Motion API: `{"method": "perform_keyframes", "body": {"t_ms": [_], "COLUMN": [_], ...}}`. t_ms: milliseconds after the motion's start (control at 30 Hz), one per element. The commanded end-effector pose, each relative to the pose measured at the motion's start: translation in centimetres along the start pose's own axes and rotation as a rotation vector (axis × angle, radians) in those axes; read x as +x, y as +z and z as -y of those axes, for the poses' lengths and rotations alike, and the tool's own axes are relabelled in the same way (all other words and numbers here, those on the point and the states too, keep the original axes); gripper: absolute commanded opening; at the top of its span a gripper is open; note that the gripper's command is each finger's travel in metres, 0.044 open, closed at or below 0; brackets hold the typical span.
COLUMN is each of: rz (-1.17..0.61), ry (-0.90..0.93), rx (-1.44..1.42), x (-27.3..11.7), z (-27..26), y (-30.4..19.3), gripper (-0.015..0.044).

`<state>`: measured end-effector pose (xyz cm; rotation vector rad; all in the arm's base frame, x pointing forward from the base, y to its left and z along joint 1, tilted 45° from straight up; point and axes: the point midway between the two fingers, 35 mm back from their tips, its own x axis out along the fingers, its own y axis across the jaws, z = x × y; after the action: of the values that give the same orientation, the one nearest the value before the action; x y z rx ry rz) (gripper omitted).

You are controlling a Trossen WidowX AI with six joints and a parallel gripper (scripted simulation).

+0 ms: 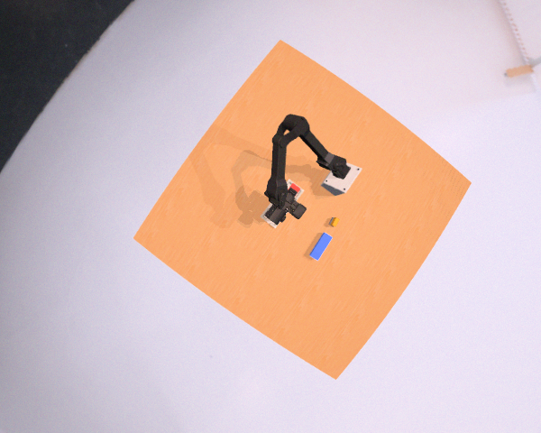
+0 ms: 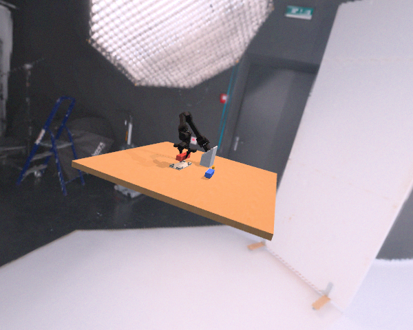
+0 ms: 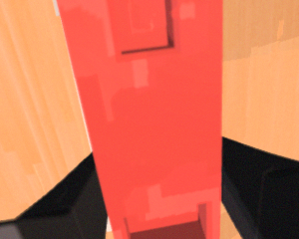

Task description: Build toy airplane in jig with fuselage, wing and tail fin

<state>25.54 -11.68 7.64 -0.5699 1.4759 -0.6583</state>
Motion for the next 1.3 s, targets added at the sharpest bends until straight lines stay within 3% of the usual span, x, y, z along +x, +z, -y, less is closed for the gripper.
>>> {"method": "perform_keyframes", "body": {"t_ms": [0,1033,1200,1267], "rz": [0.002,0.002,0.001,0.001], "ry": [-0.004,-0.006,-0.008,-0.008], "rx": [-0.001,-0.001,0.002,0.002], "x": [0.0,4.0,3.8,3.8], "z": [0.1,0.2,0.3,0.3], "y": [0.0,0.1,0.1,0.1], "gripper": [0.0195,0.0195,0.0161,0.0109]}}
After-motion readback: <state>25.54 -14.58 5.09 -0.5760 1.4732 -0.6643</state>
